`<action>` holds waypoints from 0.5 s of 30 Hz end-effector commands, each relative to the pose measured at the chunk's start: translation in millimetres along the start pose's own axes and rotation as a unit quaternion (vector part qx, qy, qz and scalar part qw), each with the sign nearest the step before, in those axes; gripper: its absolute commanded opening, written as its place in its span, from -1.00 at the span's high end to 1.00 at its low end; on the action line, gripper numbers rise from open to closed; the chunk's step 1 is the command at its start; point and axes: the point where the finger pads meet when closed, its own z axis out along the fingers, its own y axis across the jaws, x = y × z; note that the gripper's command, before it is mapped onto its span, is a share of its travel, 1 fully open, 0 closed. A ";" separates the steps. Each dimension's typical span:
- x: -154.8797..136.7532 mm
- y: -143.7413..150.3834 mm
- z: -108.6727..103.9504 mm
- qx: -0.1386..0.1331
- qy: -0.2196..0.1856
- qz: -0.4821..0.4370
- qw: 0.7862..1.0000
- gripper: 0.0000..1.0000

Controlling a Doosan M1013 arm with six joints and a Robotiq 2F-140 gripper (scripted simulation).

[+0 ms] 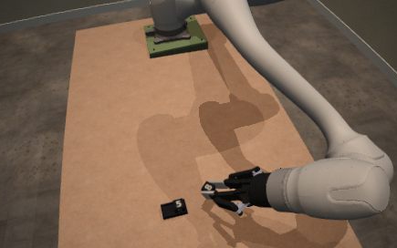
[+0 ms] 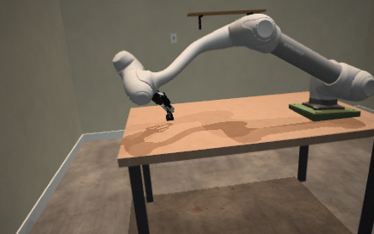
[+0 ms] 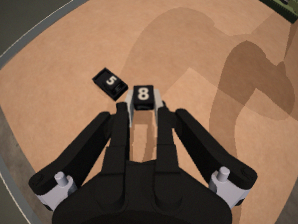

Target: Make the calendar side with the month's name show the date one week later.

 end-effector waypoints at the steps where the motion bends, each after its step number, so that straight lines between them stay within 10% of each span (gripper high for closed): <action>1: 1.1 -1.3 0.7 0.001 -0.041 -0.002 0.999 0.51; 15: 6.8 0.5 0.7 0.000 -0.130 0.000 0.992 0.51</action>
